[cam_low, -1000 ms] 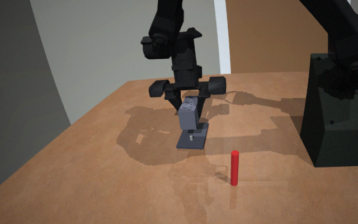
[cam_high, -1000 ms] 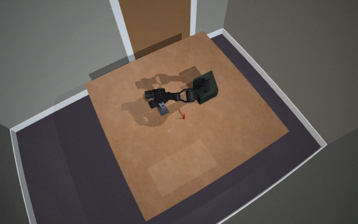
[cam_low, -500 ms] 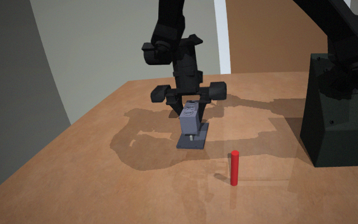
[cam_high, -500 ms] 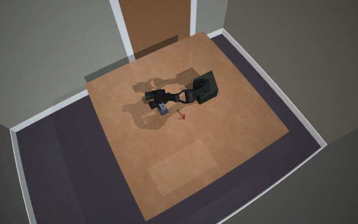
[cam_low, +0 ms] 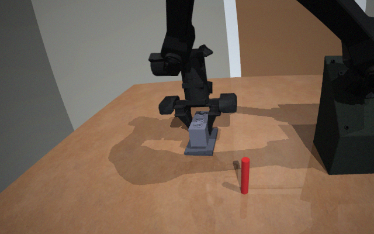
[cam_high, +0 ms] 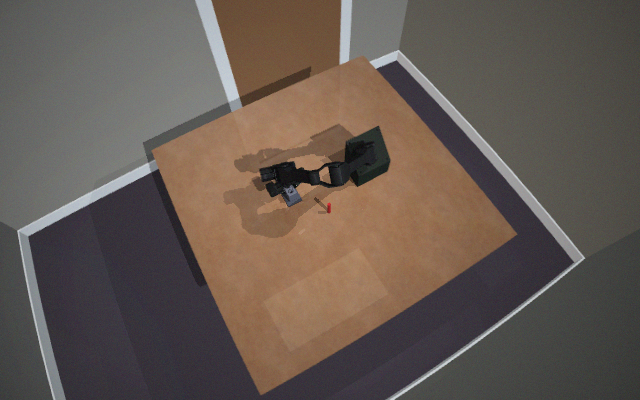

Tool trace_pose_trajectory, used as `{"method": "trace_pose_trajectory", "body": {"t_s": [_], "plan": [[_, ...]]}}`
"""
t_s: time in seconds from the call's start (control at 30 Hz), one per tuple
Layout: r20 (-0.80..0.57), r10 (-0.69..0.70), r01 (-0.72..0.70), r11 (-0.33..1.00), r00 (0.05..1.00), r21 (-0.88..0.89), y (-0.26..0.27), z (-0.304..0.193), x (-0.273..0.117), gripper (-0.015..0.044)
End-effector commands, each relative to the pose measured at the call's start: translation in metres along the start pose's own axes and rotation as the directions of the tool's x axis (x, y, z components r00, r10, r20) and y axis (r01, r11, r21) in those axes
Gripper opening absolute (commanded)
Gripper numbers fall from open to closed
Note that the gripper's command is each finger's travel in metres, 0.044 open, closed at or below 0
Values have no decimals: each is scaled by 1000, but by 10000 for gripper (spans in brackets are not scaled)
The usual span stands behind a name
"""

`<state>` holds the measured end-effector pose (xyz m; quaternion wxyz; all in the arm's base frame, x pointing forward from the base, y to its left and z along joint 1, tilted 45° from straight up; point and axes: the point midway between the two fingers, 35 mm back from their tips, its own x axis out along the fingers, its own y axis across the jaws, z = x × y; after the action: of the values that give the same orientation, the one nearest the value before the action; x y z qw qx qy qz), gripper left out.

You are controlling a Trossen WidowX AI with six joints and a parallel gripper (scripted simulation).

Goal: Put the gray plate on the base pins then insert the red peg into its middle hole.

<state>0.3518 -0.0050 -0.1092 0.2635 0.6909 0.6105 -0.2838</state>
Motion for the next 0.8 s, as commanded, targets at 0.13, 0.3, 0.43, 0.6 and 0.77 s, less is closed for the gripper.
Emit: {"method": "trace_pose_trajectory", "body": {"t_s": [0.13,0.3,0.43,0.6,0.77], "plan": [[0,0,0,1000,1000,0,0,0,0,0],[0,0,0,1000,1000,0,0,0,0,79],[0,0,0,1000,1000,0,0,0,0,184],[0,0,0,1000,1000,0,0,0,0,315],[0,0,0,1000,1000,0,0,0,0,440]]}}
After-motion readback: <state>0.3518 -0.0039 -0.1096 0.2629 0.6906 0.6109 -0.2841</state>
